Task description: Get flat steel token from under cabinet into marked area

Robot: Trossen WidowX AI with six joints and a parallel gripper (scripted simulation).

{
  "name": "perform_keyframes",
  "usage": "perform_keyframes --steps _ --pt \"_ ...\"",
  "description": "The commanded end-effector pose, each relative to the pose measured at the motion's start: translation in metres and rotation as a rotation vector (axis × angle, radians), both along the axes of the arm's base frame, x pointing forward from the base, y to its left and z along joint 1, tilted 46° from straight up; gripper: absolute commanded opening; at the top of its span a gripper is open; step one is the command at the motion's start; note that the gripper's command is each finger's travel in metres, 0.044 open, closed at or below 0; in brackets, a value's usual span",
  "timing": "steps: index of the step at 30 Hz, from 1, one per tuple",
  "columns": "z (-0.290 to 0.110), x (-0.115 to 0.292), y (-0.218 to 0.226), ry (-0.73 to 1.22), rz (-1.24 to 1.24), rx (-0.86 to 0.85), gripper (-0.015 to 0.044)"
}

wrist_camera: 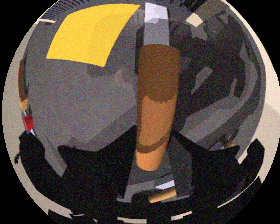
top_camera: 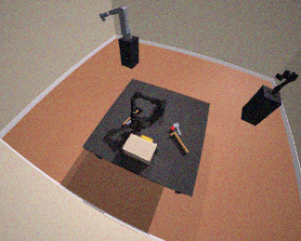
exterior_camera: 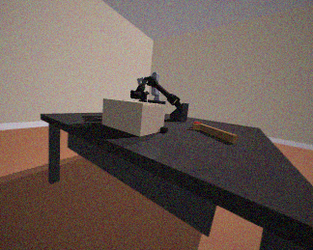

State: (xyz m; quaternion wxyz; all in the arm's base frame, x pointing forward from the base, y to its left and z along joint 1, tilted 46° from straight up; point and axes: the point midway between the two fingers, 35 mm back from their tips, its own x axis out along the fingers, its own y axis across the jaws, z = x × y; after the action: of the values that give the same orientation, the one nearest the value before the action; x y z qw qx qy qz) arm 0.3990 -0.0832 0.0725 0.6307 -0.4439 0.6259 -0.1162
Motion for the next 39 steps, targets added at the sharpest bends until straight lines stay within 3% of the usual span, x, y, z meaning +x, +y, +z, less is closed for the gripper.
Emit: perform_keyframes --steps 1,39 --pt "-0.002 0.006 0.003 -0.003 0.001 0.000 0.0000" --pt "-0.024 0.003 0.023 -0.002 0.001 0.001 0.0000"
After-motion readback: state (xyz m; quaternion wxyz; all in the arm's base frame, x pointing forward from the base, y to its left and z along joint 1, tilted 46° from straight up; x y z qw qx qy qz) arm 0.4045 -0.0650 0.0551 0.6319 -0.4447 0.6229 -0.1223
